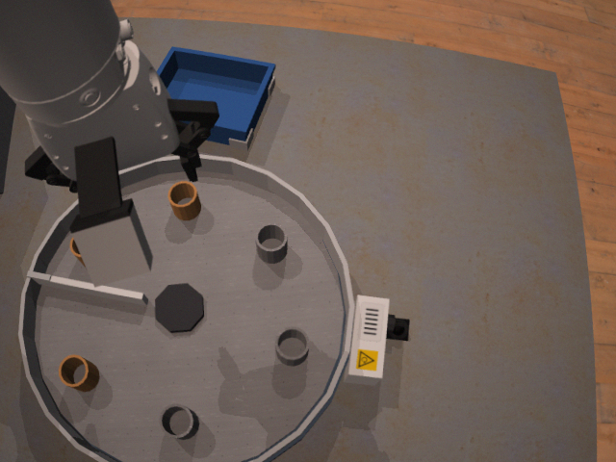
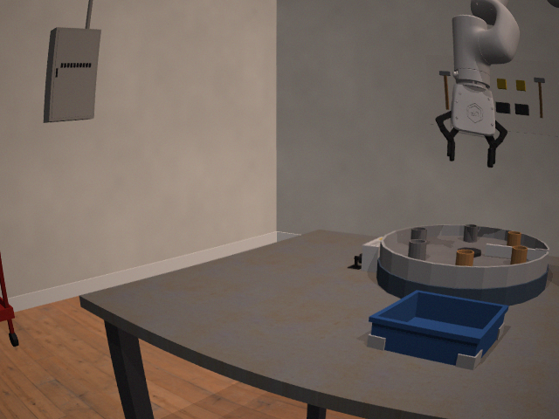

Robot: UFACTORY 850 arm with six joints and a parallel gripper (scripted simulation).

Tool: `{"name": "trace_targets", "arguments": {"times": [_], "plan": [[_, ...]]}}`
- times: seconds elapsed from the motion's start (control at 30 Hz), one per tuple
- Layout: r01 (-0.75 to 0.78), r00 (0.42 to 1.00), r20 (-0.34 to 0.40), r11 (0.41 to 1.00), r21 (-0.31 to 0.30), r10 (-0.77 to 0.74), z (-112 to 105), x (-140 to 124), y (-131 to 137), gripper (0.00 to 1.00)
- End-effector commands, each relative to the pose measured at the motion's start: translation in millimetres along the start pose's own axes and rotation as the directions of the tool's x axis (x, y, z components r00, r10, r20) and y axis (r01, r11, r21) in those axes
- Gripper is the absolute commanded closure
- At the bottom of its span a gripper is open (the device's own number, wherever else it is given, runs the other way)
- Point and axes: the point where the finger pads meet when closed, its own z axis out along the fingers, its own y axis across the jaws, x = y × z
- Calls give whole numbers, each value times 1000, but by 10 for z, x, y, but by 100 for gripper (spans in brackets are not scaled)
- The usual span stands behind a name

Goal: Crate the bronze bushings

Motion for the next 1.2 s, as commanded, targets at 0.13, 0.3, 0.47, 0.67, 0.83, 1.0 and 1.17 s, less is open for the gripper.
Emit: {"name": "trace_targets", "arguments": {"times": [0.13, 0.3, 0.47, 0.67, 0.83, 1.0, 1.17], "plan": [[214, 975, -43, 975, -57, -217, 206, -171, 717, 0], [352, 932, -50, 931, -98, -358, 318, -269, 1186, 0], [360, 929, -50, 928, -100, -366, 324, -275, 1212, 0], [360, 929, -50, 928, -100, -366, 324, -275, 1212, 0], [360, 929, -50, 928, -100, -366, 324, -275, 1212, 0], [360, 929, -50, 928, -100, -366, 324, -275, 1212, 88], [360, 929, -50, 928, -100, -366, 324, -275, 1212, 88]]}}
